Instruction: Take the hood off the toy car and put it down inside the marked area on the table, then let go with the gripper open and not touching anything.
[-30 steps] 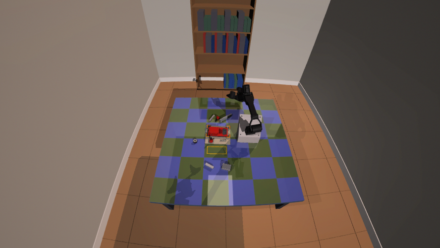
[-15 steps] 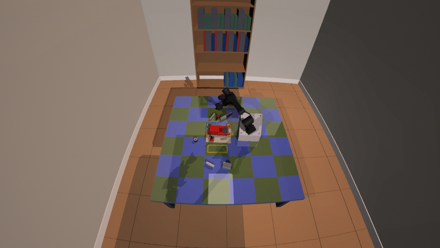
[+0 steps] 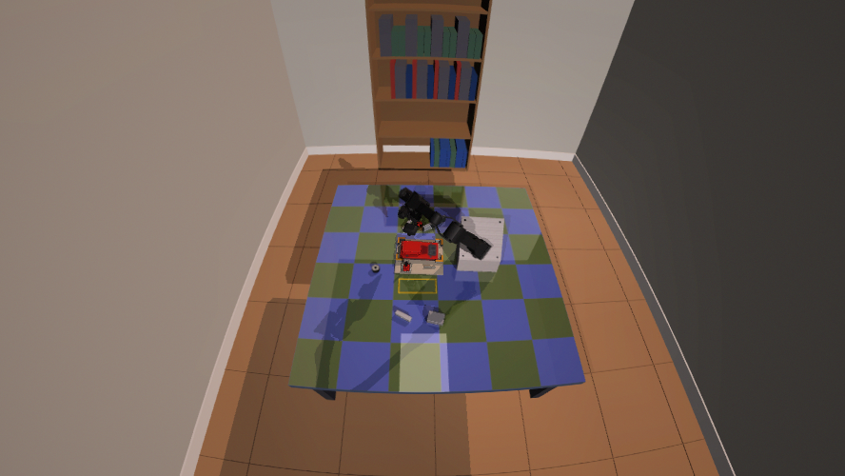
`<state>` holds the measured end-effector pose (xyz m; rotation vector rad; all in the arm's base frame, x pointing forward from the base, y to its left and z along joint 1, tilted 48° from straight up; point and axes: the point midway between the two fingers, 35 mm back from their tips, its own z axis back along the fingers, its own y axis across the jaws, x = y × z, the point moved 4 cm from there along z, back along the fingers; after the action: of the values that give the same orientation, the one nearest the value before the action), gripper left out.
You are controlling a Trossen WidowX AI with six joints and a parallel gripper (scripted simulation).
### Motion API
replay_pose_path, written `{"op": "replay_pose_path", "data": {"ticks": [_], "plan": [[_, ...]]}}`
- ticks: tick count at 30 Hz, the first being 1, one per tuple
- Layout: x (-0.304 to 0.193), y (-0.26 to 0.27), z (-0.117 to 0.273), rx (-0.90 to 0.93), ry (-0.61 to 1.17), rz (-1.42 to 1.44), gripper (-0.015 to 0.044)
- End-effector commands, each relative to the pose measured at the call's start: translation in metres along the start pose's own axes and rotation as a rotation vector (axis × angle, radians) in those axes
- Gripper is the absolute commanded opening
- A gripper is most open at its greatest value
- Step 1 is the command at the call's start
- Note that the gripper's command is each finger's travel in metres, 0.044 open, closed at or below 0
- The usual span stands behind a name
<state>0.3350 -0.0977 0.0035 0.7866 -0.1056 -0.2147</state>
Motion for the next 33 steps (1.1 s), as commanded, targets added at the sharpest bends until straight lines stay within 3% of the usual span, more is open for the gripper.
{"op": "replay_pose_path", "data": {"ticks": [1,5,33], "plan": [[0.002,0.014,-0.034,0.022,0.131,0.133,0.044],[0.001,0.024,-0.056,0.045,0.214,0.22,0.044],[-0.003,0.024,-0.07,0.045,0.214,0.219,0.044]]}}
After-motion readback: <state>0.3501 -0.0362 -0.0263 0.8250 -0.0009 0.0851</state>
